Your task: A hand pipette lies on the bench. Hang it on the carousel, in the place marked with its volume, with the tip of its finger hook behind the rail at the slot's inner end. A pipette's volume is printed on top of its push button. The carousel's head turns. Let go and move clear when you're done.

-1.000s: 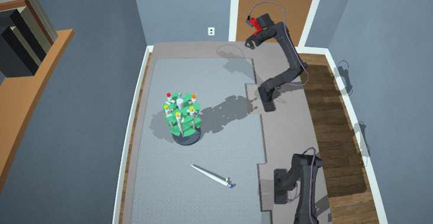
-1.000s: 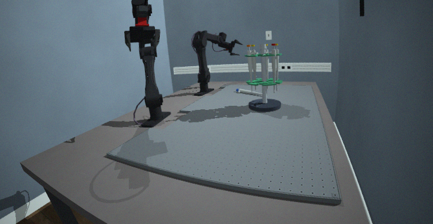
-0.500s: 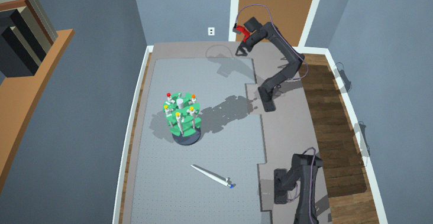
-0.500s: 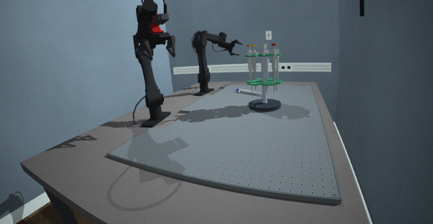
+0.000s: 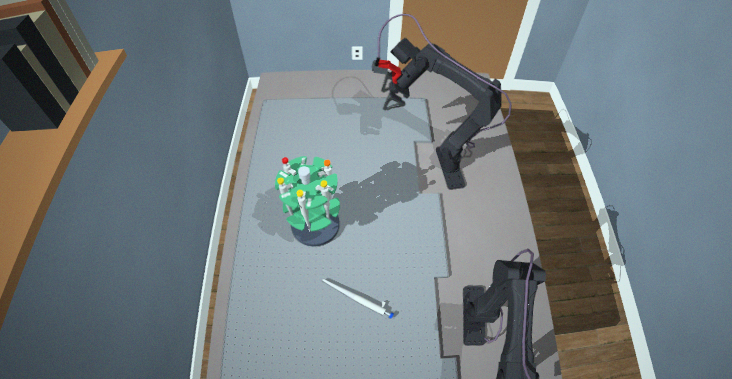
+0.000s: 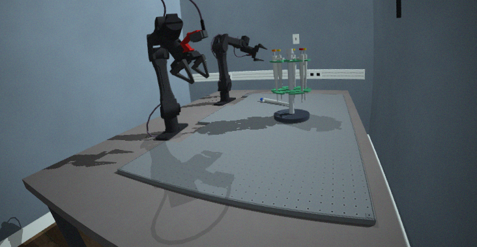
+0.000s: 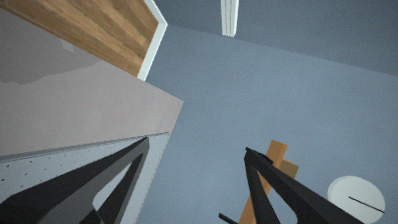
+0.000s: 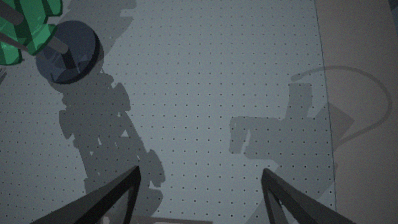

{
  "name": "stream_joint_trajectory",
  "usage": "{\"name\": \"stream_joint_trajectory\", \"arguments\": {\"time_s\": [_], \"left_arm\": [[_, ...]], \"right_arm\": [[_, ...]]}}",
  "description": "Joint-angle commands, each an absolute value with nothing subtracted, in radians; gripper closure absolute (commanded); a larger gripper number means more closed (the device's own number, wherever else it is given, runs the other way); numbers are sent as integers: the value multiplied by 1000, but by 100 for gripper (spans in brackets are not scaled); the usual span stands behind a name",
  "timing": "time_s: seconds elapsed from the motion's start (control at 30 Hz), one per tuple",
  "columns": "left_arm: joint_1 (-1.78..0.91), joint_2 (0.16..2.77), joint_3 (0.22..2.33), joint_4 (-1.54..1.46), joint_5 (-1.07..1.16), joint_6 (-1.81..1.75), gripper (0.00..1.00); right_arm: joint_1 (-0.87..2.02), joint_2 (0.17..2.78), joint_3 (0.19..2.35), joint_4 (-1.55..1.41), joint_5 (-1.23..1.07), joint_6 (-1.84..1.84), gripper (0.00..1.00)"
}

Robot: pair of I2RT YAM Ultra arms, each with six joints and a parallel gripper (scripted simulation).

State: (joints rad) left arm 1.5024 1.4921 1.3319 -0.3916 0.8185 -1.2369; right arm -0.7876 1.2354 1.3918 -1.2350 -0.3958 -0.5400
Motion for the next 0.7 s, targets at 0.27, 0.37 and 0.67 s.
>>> {"name": "stream_joint_trajectory", "arguments": {"time_s": [0.27,0.37,0.67], "left_arm": [[1509,1495,1367,-404,831,-1224,0],[1509,1495,1367,-404,831,-1224,0],[1524,1428,1386,-474,781,-1155,0]], "right_arm": [[-824,1322,1355,-1086,-643,-857,0],[-815,1314,1339,-1101,-645,-855,0],[-816,1317,1341,-1103,-647,-857,0]]}}
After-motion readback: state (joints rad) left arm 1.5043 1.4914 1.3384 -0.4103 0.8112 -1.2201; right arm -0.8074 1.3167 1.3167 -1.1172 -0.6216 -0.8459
